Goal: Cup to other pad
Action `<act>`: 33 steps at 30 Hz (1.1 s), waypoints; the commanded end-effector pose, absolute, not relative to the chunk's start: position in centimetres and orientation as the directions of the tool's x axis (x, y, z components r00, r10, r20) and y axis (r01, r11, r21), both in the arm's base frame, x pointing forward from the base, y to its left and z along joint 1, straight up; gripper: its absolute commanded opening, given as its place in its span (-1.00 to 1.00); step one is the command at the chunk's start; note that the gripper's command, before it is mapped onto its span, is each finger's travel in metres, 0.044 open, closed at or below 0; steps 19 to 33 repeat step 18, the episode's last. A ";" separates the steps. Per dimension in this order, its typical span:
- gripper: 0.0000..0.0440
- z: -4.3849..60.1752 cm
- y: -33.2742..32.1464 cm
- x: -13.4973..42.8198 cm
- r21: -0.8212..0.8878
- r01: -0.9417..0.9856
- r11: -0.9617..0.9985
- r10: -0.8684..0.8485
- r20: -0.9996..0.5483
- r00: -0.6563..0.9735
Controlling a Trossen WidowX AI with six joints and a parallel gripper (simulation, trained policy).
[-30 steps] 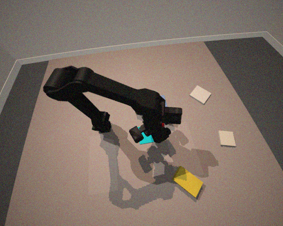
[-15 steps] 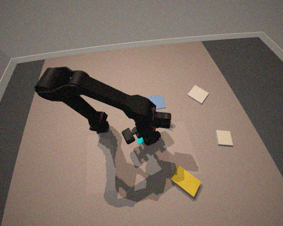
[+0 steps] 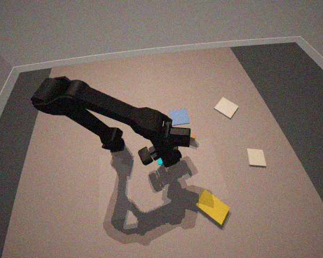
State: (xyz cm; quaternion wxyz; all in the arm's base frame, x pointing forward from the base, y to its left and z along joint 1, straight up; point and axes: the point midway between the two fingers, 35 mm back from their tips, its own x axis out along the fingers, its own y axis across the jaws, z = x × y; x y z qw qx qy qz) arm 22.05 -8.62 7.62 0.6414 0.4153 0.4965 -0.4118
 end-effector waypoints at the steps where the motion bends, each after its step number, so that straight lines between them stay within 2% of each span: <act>1: -0.18 7.7 -8.5 21.8 0.142 0.937 0.319 -0.111 -0.976 0.186; 18: 0.28 10.3 -8.8 21.2 0.249 0.921 0.300 -0.132 -0.945 0.299; 33: 0.28 10.3 -8.8 21.2 0.249 0.921 0.300 -0.132 -0.945 0.299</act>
